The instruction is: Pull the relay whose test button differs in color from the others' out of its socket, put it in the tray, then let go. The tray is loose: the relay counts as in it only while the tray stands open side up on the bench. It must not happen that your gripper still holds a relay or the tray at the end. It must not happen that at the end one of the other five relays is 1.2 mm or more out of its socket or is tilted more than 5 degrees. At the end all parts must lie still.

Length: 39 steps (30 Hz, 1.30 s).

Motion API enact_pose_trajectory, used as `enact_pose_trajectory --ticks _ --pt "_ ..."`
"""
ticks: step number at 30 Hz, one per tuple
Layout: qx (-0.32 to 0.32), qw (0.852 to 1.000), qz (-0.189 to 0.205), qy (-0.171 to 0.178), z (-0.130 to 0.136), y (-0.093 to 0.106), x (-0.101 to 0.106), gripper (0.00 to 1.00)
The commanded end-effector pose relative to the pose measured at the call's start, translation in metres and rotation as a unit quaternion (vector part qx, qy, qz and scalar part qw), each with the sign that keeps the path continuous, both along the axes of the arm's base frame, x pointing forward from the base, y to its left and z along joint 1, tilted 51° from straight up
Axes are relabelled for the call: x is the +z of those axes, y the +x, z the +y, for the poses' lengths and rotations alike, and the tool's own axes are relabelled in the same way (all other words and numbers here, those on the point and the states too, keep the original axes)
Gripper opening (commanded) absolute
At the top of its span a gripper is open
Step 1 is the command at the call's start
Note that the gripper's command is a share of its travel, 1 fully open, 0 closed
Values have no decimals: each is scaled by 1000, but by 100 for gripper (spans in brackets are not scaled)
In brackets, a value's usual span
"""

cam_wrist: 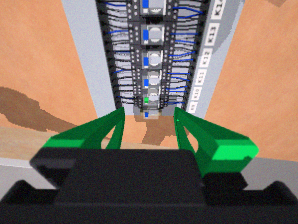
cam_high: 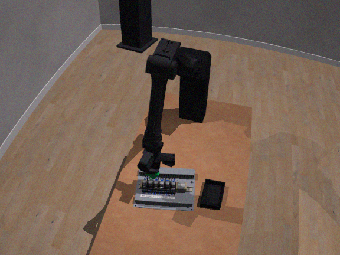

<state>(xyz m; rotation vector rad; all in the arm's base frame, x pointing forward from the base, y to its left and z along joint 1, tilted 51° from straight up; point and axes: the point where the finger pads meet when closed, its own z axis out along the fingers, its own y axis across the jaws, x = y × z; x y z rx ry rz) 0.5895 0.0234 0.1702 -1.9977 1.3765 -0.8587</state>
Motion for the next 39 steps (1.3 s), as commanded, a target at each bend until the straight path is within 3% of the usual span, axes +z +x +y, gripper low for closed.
enact_pose_trajectory --ticks 1,11,26,39 --pt "-6 1000 -21 3 -4 -2 19 59" --pt "-3 1000 -21 4 10 -5 17 59" --pt "0 1000 -17 7 85 -25 -2 59" --pt "-5 1000 -11 5 85 -25 -10 59"
